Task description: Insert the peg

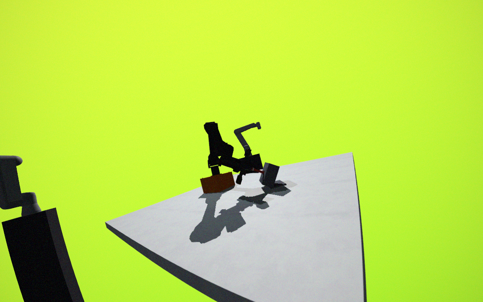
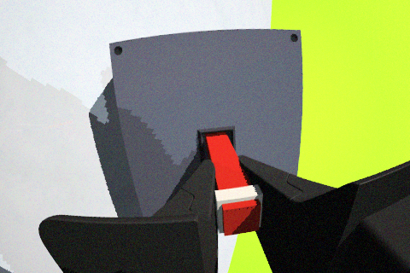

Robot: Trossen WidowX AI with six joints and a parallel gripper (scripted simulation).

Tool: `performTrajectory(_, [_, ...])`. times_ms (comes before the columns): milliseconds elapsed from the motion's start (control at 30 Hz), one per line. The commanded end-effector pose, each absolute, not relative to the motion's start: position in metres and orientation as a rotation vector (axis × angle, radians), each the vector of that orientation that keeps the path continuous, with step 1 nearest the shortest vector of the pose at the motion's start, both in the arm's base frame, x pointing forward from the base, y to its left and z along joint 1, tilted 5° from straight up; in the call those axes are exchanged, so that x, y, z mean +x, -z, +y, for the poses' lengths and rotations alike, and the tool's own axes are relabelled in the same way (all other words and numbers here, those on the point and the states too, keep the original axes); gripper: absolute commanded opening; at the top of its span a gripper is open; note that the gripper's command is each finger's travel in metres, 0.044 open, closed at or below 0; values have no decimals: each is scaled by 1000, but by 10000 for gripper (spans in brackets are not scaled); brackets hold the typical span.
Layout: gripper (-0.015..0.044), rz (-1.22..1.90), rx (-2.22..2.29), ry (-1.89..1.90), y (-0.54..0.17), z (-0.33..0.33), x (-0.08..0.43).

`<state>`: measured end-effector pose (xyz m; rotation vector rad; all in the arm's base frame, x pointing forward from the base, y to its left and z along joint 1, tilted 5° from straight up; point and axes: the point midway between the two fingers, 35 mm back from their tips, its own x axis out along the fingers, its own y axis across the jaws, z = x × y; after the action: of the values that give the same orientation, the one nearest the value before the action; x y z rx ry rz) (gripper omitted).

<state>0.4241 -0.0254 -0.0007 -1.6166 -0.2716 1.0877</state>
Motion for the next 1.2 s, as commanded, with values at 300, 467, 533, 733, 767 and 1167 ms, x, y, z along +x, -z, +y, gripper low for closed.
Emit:
performTrajectory(300, [0, -268, -1618, -1086, 5, -21, 429])
performTrajectory(467, [0, -268, -1618, -1086, 5, -20, 430])
performTrajectory(533, [0, -268, -1618, -1086, 5, -20, 430])
performTrajectory(733, [0, -272, -1616, -1088, 5, -19, 429])
performTrajectory(767, [0, -272, -1616, -1088, 5, -19, 429])
performTrajectory(1167, [263, -272, -1616, -1088, 5, -19, 429])
